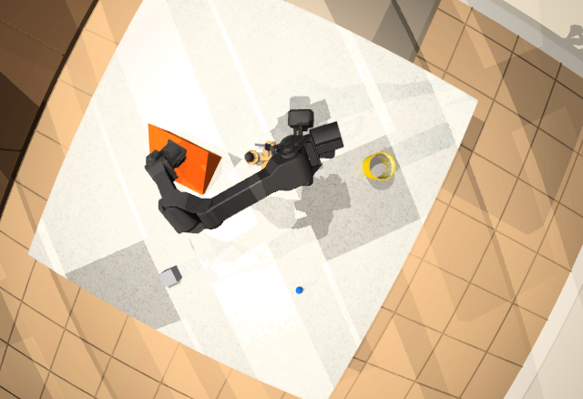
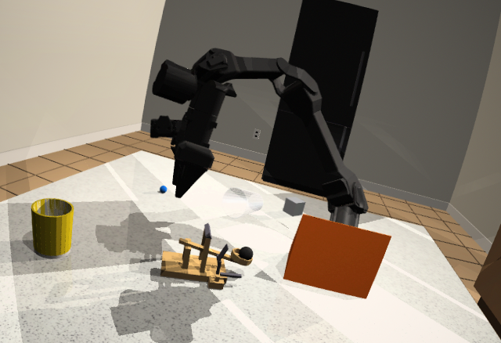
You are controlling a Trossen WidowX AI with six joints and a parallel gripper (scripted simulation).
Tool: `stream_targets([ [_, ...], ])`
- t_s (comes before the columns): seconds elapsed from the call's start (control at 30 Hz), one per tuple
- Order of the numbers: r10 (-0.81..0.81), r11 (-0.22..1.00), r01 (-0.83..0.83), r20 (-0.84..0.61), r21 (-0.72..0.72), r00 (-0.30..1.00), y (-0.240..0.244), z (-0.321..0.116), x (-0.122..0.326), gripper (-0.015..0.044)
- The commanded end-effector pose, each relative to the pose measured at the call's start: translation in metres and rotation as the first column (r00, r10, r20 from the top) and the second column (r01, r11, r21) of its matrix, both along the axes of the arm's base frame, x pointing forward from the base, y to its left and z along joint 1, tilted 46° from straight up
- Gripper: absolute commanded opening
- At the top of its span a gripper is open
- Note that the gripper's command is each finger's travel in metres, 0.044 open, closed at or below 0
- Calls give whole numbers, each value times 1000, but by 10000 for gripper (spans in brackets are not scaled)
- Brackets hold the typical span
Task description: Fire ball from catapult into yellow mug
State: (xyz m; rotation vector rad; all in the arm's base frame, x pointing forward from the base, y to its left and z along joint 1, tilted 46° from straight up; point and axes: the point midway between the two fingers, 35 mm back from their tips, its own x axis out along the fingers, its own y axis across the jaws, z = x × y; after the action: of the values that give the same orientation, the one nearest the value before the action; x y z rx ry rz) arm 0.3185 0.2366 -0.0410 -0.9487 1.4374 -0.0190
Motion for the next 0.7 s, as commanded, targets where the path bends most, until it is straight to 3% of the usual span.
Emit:
stream_targets([
  [0.0,70,996,-73,70,45,995,21,3,29,440],
  [0.4,255,951,-301,363,74,896,82,41,136,440],
  [0.67,263,948,-311,376,71,888,84,44,137,440],
])
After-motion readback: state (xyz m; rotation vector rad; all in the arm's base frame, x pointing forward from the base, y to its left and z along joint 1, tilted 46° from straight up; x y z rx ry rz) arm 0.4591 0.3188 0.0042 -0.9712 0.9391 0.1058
